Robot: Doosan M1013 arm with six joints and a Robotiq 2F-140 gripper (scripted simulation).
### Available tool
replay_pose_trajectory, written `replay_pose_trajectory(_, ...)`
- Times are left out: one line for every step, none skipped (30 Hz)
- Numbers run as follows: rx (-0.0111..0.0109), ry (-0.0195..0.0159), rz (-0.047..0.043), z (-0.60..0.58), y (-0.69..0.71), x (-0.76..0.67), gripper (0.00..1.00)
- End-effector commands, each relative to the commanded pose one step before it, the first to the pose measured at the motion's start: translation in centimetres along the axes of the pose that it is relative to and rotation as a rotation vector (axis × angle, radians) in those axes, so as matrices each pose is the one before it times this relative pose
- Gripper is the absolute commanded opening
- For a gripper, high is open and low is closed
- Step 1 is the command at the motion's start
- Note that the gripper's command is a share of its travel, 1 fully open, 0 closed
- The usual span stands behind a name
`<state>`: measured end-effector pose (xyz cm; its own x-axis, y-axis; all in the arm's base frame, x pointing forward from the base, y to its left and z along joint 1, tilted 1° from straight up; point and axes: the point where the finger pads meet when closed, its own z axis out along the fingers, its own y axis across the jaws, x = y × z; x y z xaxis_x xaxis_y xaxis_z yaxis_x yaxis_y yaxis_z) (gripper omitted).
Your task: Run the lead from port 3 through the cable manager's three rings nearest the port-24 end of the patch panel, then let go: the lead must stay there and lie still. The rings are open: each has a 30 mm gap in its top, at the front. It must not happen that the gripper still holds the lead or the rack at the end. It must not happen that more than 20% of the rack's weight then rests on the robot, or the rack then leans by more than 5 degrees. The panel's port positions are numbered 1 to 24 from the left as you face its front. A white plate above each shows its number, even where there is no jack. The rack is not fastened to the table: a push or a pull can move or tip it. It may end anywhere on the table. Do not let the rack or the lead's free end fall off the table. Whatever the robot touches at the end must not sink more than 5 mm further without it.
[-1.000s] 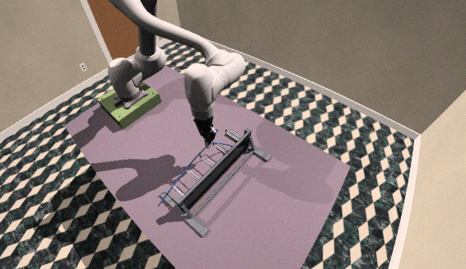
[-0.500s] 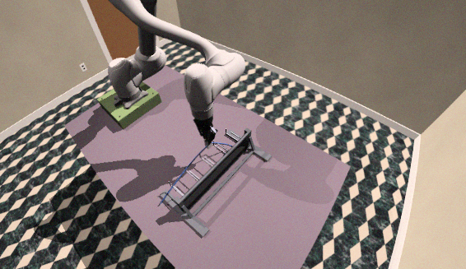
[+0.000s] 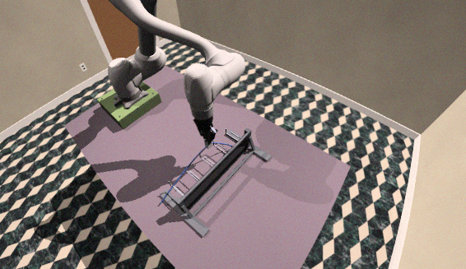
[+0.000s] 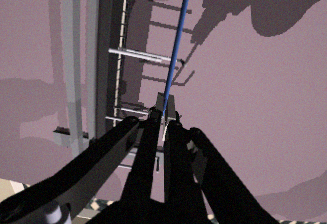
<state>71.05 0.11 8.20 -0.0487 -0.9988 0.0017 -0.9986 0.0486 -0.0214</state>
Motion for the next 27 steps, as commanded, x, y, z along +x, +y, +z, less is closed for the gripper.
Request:
replay_pose_trajectory(0.00065, 0.00182, -0.00058, -0.111, -0.017, 0.126, 0.0)
replay_pose_trajectory(0.0, 0.0, 0.0, 0.0, 0.0, 0.0, 0.0)
replay_pose_trajectory(0.0, 0.0, 0.0, 0.0, 0.0, 0.0, 0.0)
replay_pose_trajectory(0.0, 0.0, 0.0, 0.0, 0.0, 0.0, 0.0)
replay_pose_trajectory(0.0, 0.0, 0.0, 0.0, 0.0, 0.0, 0.0)
replay_pose_trajectory(0.0, 0.0, 0.0, 0.001, 0.0, 0.0, 0.0)
replay_pose_trajectory(0.0, 0.0, 0.0, 0.002, 0.0, 0.0, 0.0)
replay_pose_trajectory(0.0, 0.0, 0.0, 0.003, 0.0, 0.0, 0.0)
replay_pose_trajectory(0.0, 0.0, 0.0, 0.005, 0.0, 0.0, 0.0)
replay_pose_trajectory(0.0, 0.0, 0.0, 0.007, 0.0, 0.0, 0.0)
replay_pose_trajectory(0.0, 0.0, 0.0, 0.009, 0.0, 0.0, 0.0)
replay_pose_trajectory(0.0, 0.0, 0.0, 0.012, 0.0, 0.0, 0.0)
replay_pose_trajectory(0.0, 0.0, 0.0, 0.0, 0.0, 0.0, 0.0)
replay_pose_trajectory(0.0, 0.0, 0.0, 0.0, 0.0, 0.0, 0.0)
replay_pose_trajectory(0.0, 0.0, 0.0, 0.015, 0.0, 0.0, 0.0)
replay_pose_trajectory(0.0, 0.0, 0.0, 0.018, 0.0, 0.0, 0.0)
replay_pose_trajectory(0.0, 0.0, 0.0, 0.022, 0.0, 0.0, 0.0)
replay_pose_trajectory(0.0, 0.0, 0.0, 0.026, 0.0, 0.0, 0.0)
replay_pose_trajectory(0.0, 0.0, 0.0, 0.03, 0.0, 0.0, 0.0)
replay_pose_trajectory(0.0, 0.0, 0.0, 0.034, 0.0, 0.0, 0.0)
replay_pose_trajectory(0.0, 0.0, 0.0, 0.038, 0.0, 0.0, 0.0)
replay_pose_trajectory(0.0, 0.0, 0.0, 0.042, 0.0, 0.0, 0.0)
replay_pose_trajectory(0.0, 0.0, 0.0, 0.046, 0.0, 0.0, 0.0)
replay_pose_trajectory(0.0, 0.0, 0.0, 0.051, 0.0, 0.0, 0.0)
replay_pose_trajectory(0.0, 0.0, 0.0, 0.055, 0.0, 0.0, 0.0)
replay_pose_trajectory(0.0, 0.0, 0.0, 0.059, 0.0, 0.0, 0.0)
replay_pose_trajectory(0.0, 0.0, 0.0, 0.063, 0.0, 0.0, 0.0)
